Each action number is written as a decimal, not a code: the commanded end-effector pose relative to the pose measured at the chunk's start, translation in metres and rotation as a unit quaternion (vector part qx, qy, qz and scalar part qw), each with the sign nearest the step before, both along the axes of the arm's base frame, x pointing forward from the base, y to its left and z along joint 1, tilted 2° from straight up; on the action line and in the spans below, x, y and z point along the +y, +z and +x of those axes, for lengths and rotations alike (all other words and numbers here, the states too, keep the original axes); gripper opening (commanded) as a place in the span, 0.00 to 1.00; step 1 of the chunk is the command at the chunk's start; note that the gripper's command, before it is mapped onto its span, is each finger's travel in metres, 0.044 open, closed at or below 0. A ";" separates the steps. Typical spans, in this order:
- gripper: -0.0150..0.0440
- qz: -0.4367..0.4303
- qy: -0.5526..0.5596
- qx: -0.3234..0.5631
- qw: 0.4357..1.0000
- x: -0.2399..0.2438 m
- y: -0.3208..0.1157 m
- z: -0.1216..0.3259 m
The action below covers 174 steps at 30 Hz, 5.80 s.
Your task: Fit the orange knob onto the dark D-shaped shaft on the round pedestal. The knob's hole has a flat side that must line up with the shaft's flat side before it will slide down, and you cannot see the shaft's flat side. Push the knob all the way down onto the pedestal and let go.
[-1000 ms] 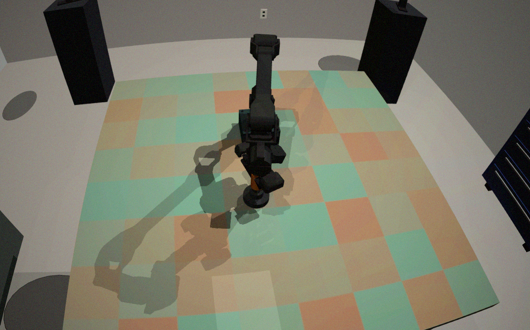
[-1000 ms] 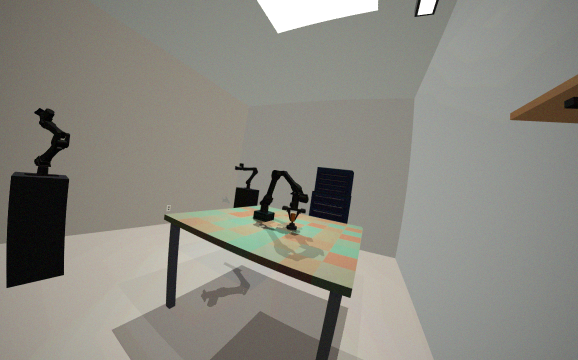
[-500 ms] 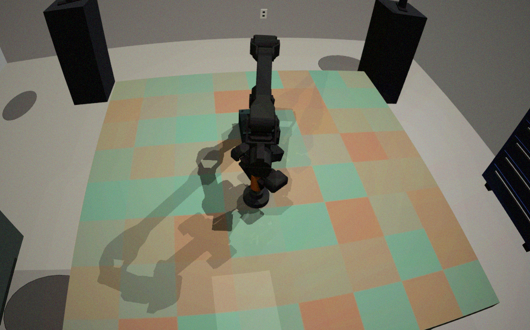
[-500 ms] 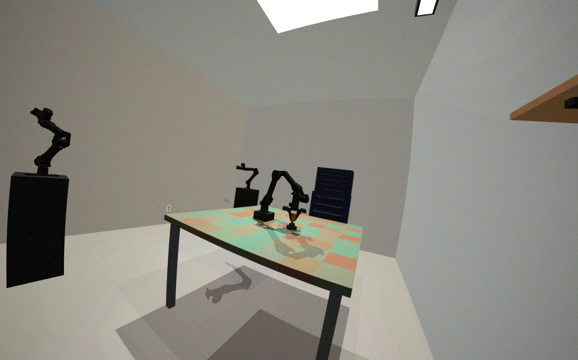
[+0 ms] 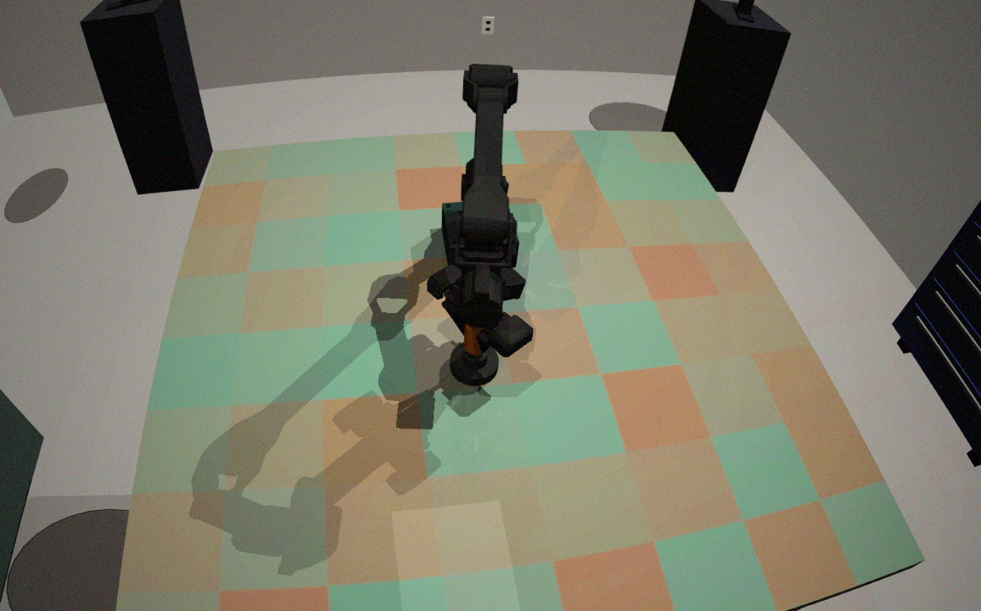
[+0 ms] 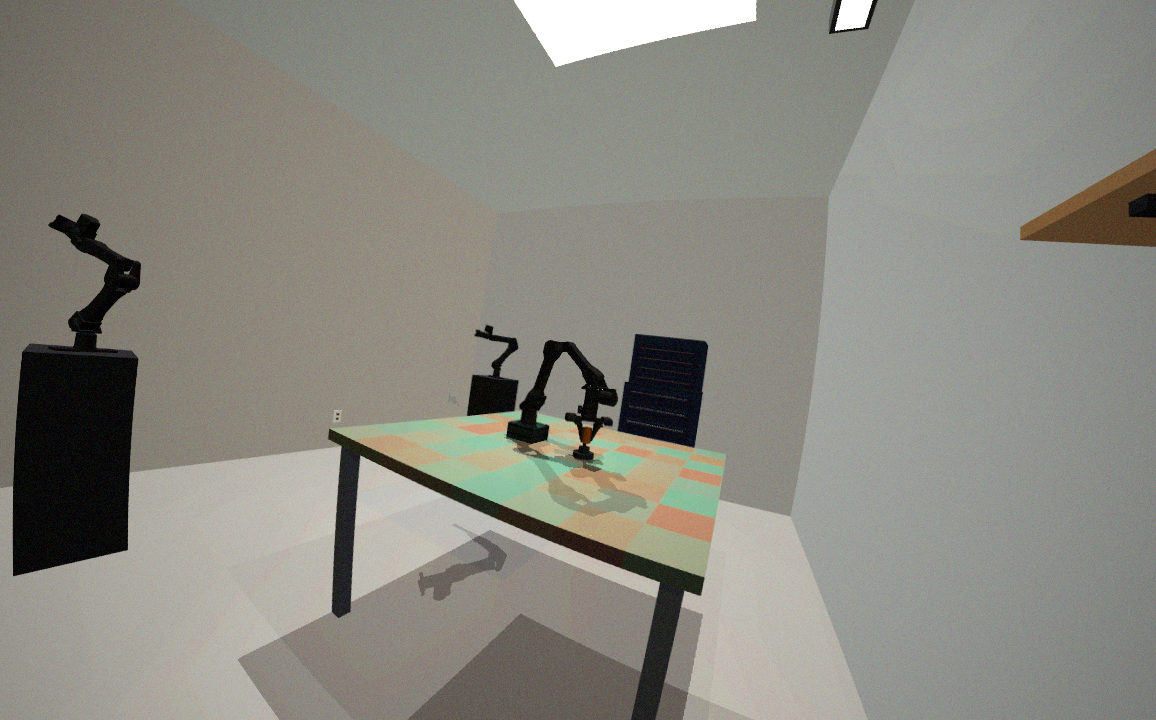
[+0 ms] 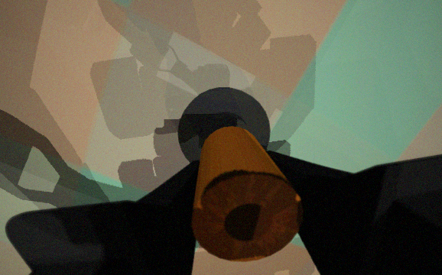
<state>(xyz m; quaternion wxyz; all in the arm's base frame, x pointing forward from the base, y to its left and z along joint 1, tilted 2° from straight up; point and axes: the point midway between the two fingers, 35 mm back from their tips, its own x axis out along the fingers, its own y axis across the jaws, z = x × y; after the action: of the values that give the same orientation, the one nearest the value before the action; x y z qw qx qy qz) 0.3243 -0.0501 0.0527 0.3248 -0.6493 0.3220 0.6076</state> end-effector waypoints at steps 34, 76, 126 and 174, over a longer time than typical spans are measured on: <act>0.25 -0.005 0.107 0.003 0.994 0.000 0.000 0.002; 0.25 -0.011 0.210 0.005 0.978 0.000 0.001 0.002; 0.25 -0.011 0.210 0.005 0.978 0.001 0.004 -0.001; 0.25 -0.013 0.261 0.007 0.965 0.001 0.000 0.000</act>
<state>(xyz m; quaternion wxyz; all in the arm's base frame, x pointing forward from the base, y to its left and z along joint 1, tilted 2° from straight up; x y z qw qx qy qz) 0.3234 -0.0494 0.0524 0.1456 -0.7095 0.1533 0.6722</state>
